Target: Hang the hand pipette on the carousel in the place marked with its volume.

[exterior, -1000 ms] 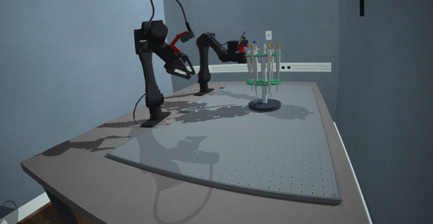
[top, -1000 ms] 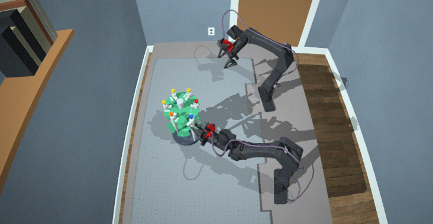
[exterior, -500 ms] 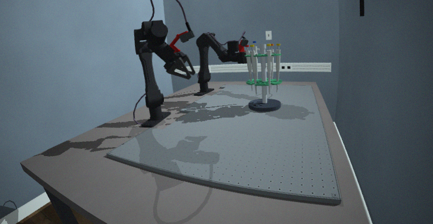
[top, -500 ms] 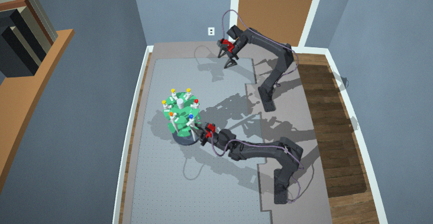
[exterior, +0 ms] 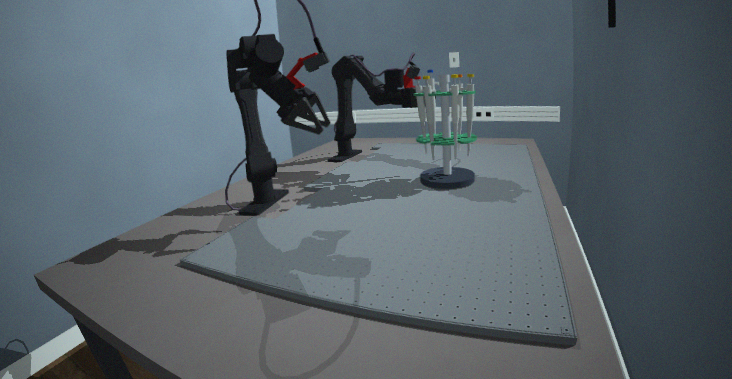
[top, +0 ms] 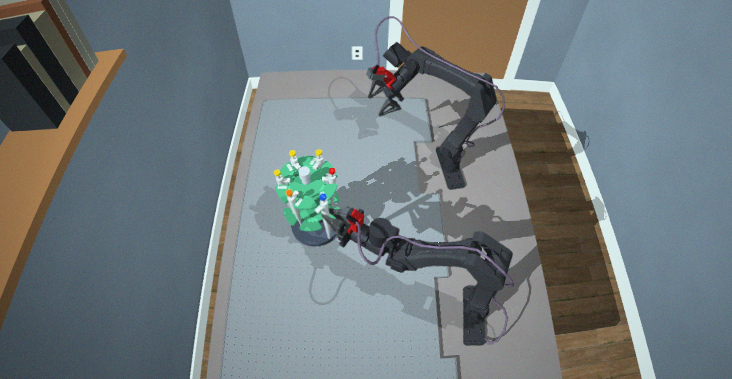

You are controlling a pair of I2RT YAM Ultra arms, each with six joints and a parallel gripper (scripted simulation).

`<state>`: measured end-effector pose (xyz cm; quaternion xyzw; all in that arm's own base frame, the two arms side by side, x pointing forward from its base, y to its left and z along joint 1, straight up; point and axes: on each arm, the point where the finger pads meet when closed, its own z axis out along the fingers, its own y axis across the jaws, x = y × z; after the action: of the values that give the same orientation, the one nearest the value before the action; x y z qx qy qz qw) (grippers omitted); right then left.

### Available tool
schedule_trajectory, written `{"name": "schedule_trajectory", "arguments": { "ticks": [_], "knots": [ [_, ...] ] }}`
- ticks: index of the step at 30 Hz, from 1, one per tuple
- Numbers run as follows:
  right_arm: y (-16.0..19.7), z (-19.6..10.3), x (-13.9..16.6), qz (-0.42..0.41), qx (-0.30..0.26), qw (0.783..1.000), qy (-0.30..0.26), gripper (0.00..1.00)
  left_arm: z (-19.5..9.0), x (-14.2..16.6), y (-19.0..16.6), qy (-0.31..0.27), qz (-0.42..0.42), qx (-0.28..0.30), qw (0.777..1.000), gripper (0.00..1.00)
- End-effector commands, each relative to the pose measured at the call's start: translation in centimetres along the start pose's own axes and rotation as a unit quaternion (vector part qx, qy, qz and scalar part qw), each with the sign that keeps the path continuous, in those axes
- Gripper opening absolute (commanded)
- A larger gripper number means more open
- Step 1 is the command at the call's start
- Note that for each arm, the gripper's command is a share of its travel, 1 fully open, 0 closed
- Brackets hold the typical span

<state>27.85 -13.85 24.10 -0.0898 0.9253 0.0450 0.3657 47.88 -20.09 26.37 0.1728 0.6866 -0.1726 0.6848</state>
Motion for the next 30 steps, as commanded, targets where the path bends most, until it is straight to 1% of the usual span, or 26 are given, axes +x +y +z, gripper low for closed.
{"name": "schedule_trajectory", "arguments": {
  "ticks": [1,9,10,11,12,14,16,18,19,30],
  "knots": [
    [-0.4,-0.6,-1.1,-0.011,0.008,1.000,-0.019,1.00,0.1,-3.1,0.7,-0.044,0.004,-0.004,0.999,0.12],
    [-0.4,-0.6,-1.1,-0.011,0.008,1.000,-0.019,1.00,0.1,-3.1,0.7,-0.044,0.004,-0.004,0.999,0.12],
    [-0.4,-0.6,-1.1,-0.011,0.008,1.000,-0.019,1.00,0.2,-2.4,0.7,-0.038,0.003,-0.002,0.999,0.12],
    [-0.4,-0.6,-1.1,-0.011,0.008,1.000,-0.019,1.00,0.1,-0.7,0.7,-0.022,0.000,-0.002,1.000,0.12],
    [-0.4,-0.6,-1.1,-0.011,0.008,1.000,-0.019,1.00,-0.1,0.2,0.7,-0.014,-0.001,-0.002,1.000,0.12],
    [-0.4,-0.6,-1.1,-0.011,0.008,1.000,-0.019,1.00,-0.1,0.4,0.8,-0.014,-0.001,-0.002,1.000,0.12],
    [-0.4,-0.6,-1.1,-0.011,0.008,1.000,-0.019,1.00,0.0,-2.6,0.8,-0.045,0.004,-0.003,0.999,0.12],
    [-0.4,-0.6,-1.1,-0.011,0.008,1.000,-0.019,1.00,0.0,-2.6,0.8,-0.045,0.004,-0.003,0.999,0.12],
    [-0.4,-0.6,-1.1,-0.011,0.008,1.000,-0.019,1.00,-0.3,-3.4,0.6,-0.053,0.005,-0.001,0.999,0.12],
    [-0.4,-0.6,-1.1,-0.011,0.008,1.000,-0.019,1.00,-0.3,-3.4,0.6,-0.053,0.005,-0.002,0.999,0.12]
  ]
}}
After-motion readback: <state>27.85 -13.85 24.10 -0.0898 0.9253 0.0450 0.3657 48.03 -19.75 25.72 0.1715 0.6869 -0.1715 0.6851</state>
